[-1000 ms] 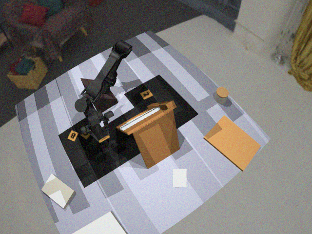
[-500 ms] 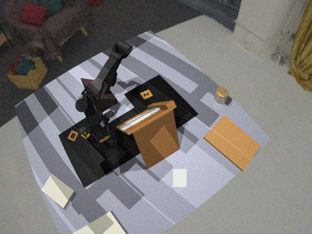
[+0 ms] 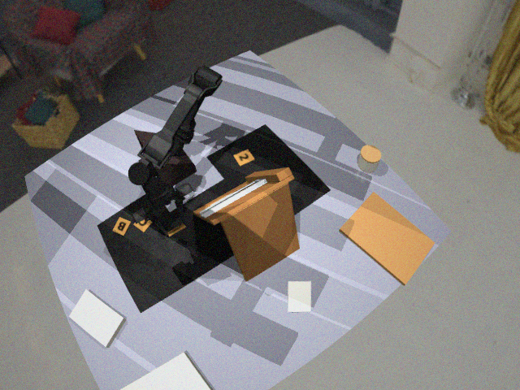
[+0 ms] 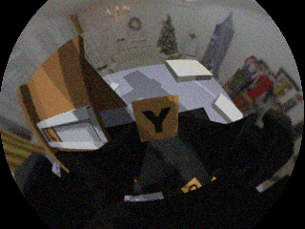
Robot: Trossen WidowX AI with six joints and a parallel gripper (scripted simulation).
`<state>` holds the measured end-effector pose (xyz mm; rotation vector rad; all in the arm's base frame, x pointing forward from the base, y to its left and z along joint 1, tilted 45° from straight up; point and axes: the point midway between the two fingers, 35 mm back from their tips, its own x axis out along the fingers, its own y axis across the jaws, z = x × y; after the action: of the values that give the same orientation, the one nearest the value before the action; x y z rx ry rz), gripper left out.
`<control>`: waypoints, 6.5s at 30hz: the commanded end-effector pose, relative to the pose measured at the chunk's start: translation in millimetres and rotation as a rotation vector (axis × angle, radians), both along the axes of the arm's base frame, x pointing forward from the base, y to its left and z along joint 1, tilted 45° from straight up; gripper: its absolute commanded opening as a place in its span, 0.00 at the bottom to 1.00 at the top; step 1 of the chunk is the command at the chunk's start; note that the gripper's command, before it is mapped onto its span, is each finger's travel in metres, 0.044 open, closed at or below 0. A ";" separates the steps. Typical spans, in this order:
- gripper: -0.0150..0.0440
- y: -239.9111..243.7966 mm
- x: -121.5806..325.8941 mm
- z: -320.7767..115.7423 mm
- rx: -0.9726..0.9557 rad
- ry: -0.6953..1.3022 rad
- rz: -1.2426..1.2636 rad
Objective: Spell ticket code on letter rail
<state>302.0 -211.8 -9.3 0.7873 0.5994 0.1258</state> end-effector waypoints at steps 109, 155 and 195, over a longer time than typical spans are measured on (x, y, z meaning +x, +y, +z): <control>0.25 38.1 7.2 42.9 -0.002 -0.003 -0.003; 0.25 54.4 9.9 59.1 -0.001 -0.003 -0.003; 0.25 68.6 12.1 73.0 0.000 -0.003 -0.003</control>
<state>313.7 -143.6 59.8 0.7924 0.6007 0.1287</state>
